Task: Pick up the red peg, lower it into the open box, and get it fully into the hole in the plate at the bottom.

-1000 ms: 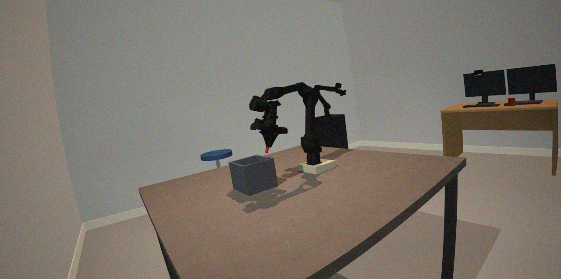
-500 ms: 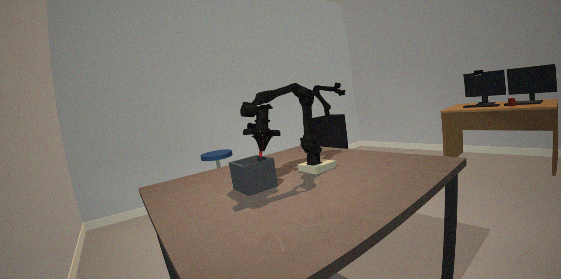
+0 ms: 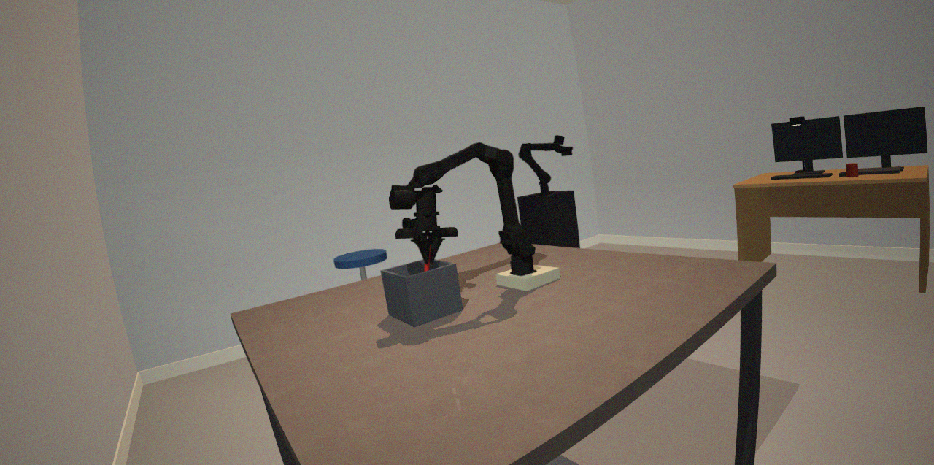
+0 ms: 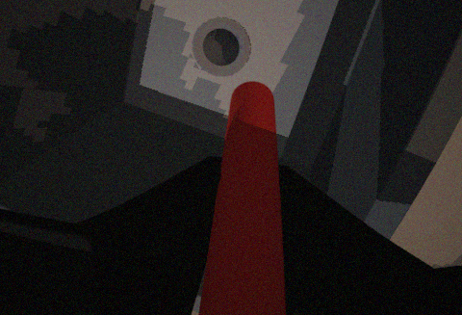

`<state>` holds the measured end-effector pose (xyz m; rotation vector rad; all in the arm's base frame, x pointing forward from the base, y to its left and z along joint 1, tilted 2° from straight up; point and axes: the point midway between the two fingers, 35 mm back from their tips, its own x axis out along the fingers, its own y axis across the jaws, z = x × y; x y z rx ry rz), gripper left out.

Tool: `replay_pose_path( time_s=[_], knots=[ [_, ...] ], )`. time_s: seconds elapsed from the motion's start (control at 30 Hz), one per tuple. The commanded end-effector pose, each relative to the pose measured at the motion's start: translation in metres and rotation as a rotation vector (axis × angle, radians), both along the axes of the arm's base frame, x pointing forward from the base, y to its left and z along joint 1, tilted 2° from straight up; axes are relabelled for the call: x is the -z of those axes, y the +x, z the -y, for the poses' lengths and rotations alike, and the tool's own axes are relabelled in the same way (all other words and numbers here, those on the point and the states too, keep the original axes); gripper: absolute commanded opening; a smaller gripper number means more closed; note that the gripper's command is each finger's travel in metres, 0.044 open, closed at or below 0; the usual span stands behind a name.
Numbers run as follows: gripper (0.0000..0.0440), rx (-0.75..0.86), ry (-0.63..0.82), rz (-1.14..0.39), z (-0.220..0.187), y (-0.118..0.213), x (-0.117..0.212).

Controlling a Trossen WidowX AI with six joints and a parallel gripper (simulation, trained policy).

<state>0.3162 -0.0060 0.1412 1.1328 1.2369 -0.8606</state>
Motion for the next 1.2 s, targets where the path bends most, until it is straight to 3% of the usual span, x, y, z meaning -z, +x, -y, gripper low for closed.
replay_pose_path(
  time_s=[0.0,0.77,0.83,1.03,1.17],
  knots=[
    [0.0000,-0.011,0.011,-0.019,0.002,0.003,0.013],
    [0.0002,-0.109,0.033,-0.043,-0.001,0.027,0.069],
    [0.0014,-0.116,0.027,-0.050,-0.001,0.027,0.071],
    [0.0132,-0.132,0.030,-0.083,-0.001,0.026,0.079],
    [0.0134,-0.127,0.058,-0.095,-0.001,0.027,0.076]
  ],
)
